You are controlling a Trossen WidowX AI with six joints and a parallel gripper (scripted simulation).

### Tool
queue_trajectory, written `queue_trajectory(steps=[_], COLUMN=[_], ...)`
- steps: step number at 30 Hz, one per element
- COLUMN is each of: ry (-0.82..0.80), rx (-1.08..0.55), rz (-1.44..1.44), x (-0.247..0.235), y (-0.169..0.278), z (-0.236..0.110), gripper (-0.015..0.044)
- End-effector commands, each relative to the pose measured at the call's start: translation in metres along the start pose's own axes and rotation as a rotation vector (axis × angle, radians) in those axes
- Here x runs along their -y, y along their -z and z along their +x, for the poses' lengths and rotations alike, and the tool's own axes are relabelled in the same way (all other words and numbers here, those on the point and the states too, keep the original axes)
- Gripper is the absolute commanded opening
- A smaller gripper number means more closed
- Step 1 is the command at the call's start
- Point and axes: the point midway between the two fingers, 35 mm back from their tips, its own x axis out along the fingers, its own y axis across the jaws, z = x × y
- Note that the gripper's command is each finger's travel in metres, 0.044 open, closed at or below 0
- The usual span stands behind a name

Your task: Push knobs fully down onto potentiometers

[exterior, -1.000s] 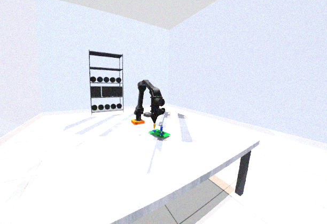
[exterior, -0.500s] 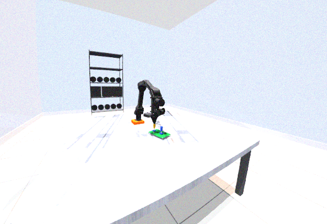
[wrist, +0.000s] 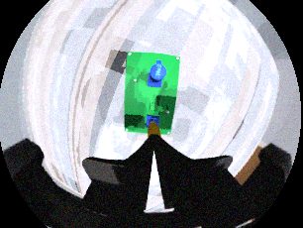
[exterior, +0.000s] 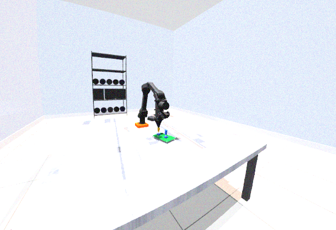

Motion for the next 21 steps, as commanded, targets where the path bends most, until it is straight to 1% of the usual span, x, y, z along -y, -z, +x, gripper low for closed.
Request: queue_trajectory(steps=[1,21], ry=[0.005,0.005], rx=[0.000,0.000], rz=[0.002,0.002], x=[0.0006,0.0006], y=[-0.0001,-0.0001], z=[-0.0002,0.0041], gripper=[0.0000,0.0000])
